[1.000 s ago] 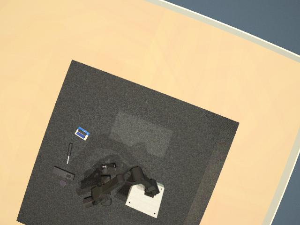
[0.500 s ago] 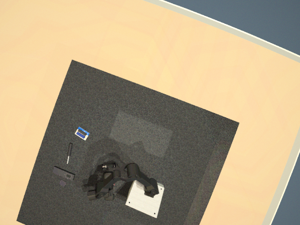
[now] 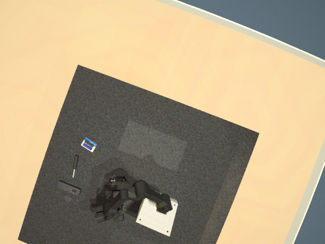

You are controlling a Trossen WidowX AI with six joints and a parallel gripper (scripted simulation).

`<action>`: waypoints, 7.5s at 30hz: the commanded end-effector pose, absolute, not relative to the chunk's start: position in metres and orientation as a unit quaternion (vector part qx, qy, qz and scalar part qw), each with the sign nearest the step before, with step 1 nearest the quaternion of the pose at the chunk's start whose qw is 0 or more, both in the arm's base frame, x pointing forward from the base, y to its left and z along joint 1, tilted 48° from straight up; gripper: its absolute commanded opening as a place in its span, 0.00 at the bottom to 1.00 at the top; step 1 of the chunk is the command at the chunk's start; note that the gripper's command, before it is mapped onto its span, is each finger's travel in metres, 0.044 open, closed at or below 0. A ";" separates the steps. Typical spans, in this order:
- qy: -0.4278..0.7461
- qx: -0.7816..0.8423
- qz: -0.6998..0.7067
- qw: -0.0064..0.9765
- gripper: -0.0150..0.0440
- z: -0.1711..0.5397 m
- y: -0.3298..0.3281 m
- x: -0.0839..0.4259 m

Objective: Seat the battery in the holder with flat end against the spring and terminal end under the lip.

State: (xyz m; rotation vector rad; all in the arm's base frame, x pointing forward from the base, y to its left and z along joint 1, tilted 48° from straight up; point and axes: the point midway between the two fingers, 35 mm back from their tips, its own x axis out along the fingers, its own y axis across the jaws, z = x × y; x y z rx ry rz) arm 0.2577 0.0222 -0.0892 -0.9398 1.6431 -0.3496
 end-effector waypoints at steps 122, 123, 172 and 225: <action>0.390 0.121 -0.606 0.683 0.40 -0.155 0.028 0.230; 0.390 0.121 -0.606 0.683 0.39 -0.155 0.028 0.230; 0.671 -0.290 -0.266 0.629 0.35 -0.027 0.008 0.311; 0.802 -0.393 -0.176 0.415 0.35 -0.017 -0.061 0.321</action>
